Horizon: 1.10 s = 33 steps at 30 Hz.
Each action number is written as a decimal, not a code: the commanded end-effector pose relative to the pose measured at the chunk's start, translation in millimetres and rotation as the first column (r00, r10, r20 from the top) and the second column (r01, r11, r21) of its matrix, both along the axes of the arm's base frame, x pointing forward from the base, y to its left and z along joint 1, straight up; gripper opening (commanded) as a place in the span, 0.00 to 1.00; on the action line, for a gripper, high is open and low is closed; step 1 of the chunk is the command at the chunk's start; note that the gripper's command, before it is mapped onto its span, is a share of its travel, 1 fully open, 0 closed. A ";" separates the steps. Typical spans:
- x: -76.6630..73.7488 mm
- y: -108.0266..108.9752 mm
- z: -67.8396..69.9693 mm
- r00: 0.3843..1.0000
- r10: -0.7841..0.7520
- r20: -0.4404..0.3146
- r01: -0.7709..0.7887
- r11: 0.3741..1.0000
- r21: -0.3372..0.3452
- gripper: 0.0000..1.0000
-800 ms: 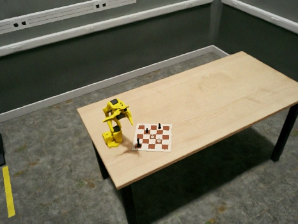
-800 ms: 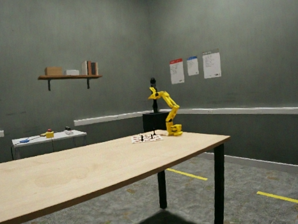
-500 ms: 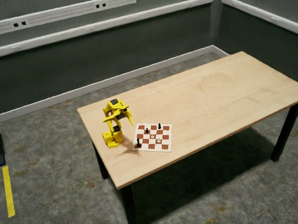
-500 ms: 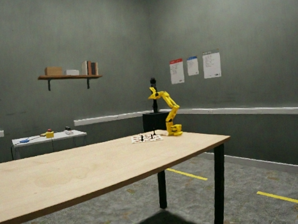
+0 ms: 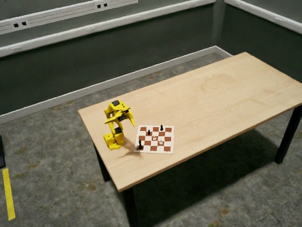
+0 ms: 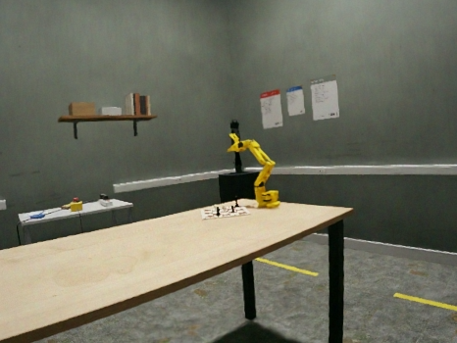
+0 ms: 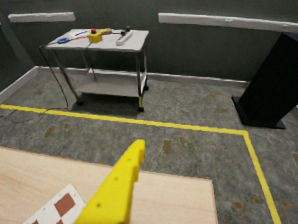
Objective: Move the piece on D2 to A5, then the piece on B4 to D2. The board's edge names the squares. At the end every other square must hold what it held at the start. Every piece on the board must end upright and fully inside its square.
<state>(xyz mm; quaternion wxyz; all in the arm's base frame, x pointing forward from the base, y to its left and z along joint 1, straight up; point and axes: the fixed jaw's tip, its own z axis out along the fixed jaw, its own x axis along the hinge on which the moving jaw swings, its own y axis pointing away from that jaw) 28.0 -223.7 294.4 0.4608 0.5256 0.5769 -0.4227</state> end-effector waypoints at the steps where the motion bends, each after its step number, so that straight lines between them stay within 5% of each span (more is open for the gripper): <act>1: -0.1 0.5 0.6 1.000 0.000 0.001 0.000 1.000 -0.002 1.00; 29: 0.4 0.8 0.4 1.000 0.003 0.001 -0.003 1.000 -0.001 1.00; 33: 12.0 5.3 -12.3 0.998 0.057 -0.008 -0.057 0.997 0.059 0.95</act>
